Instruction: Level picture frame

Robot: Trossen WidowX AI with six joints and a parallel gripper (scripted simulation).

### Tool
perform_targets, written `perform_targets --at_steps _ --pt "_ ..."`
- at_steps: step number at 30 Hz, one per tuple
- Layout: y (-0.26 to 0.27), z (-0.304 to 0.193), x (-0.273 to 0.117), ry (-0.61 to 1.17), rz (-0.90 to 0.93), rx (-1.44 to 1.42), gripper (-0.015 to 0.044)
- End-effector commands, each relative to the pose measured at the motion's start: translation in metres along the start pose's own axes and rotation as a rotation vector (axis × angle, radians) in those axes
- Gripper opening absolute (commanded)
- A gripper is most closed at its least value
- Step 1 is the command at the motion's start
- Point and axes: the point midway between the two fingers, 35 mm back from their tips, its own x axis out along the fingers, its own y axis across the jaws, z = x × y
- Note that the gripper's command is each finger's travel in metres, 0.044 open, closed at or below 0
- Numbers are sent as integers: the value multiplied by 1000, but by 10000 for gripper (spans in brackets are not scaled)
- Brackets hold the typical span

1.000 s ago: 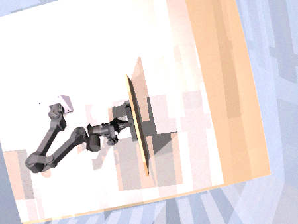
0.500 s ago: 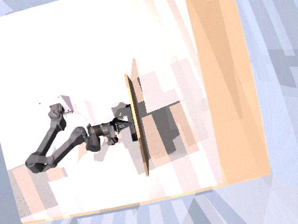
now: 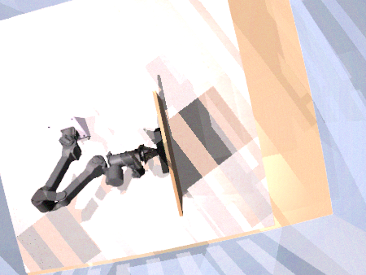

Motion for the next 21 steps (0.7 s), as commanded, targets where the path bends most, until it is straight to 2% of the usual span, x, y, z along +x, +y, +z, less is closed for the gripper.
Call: perform_targets --at_steps 1,21 --pt "2 -1 0 1 8 -5 0" --pt "-1 -1 0 1 9 -5 0"
